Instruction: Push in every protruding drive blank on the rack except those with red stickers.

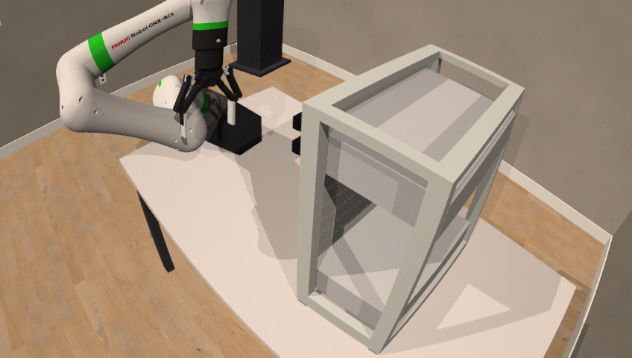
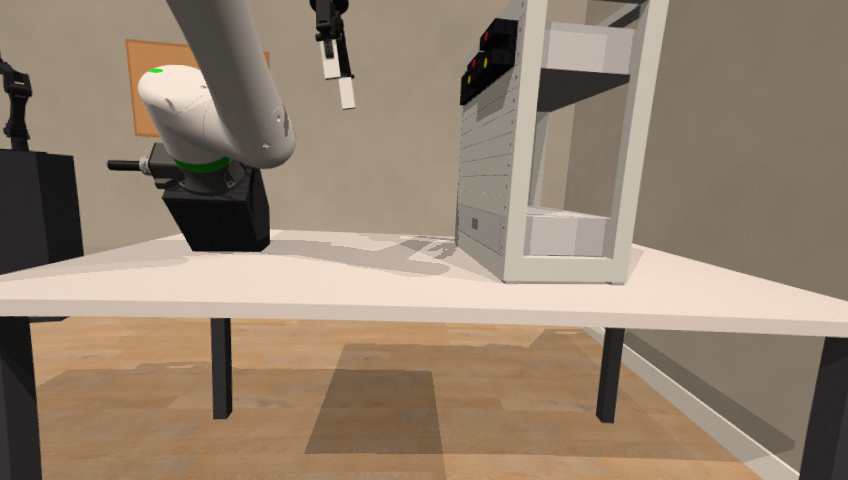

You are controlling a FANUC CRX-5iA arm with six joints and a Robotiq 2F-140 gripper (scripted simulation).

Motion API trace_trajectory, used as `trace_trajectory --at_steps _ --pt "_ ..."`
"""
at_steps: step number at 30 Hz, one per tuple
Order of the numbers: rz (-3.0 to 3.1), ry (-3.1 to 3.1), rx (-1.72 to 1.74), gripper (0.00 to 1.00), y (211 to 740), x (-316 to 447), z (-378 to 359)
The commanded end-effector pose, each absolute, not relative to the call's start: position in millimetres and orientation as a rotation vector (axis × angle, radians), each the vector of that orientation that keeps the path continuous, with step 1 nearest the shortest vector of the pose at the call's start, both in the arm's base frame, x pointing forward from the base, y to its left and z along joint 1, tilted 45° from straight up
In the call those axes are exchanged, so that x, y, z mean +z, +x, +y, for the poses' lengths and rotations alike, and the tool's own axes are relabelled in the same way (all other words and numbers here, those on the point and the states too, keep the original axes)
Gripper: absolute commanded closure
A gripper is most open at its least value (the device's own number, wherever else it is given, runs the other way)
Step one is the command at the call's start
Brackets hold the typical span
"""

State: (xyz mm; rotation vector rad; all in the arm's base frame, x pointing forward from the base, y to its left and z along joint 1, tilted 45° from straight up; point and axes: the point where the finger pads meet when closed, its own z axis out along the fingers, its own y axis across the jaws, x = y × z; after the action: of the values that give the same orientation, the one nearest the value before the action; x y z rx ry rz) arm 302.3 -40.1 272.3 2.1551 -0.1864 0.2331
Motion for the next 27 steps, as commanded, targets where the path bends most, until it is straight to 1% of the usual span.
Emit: trace_trajectory --at_steps 1,27 --pt "-0.186 2.155 0.233 0.0 302.3 272.4 -39.9" --pt "-0.18 2.165 0.23 0.0 302.5 269.1 -38.5"
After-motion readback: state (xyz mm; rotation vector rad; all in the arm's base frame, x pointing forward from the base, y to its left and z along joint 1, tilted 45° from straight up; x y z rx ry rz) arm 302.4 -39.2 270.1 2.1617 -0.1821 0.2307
